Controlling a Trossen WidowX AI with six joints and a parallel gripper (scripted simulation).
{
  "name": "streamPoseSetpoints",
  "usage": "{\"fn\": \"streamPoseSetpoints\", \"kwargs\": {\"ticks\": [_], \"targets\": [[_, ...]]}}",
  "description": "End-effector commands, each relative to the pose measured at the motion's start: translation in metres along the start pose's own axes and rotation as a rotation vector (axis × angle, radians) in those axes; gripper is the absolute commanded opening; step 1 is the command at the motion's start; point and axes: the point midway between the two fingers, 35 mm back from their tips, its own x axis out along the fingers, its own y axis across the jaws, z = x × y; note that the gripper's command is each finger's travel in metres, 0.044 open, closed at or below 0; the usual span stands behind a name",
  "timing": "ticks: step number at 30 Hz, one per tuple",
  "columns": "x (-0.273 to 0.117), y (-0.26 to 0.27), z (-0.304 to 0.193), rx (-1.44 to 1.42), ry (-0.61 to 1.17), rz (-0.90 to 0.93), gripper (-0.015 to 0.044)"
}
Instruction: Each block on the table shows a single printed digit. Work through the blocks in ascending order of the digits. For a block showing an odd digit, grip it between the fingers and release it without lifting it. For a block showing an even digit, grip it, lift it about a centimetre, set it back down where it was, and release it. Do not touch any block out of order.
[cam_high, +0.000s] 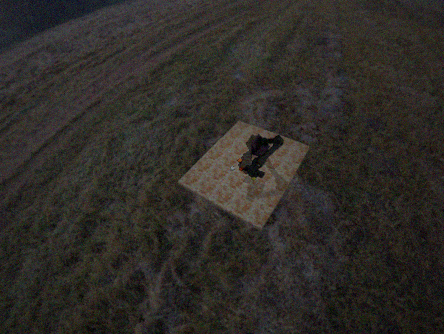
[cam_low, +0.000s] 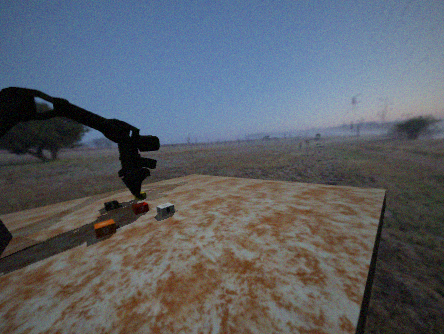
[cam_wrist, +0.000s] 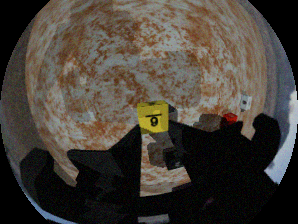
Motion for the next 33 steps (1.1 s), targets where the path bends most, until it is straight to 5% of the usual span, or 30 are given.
{"fn": "streamPoseSetpoints", "kwargs": {"ticks": [1, 33], "targets": [[0.001, 0.000, 0.000, 0.005, 0.001, 0.003, 0.0120], [-0.013, 0.000, 0.000, 0.005, 0.001, 0.003, 0.0120]]}}
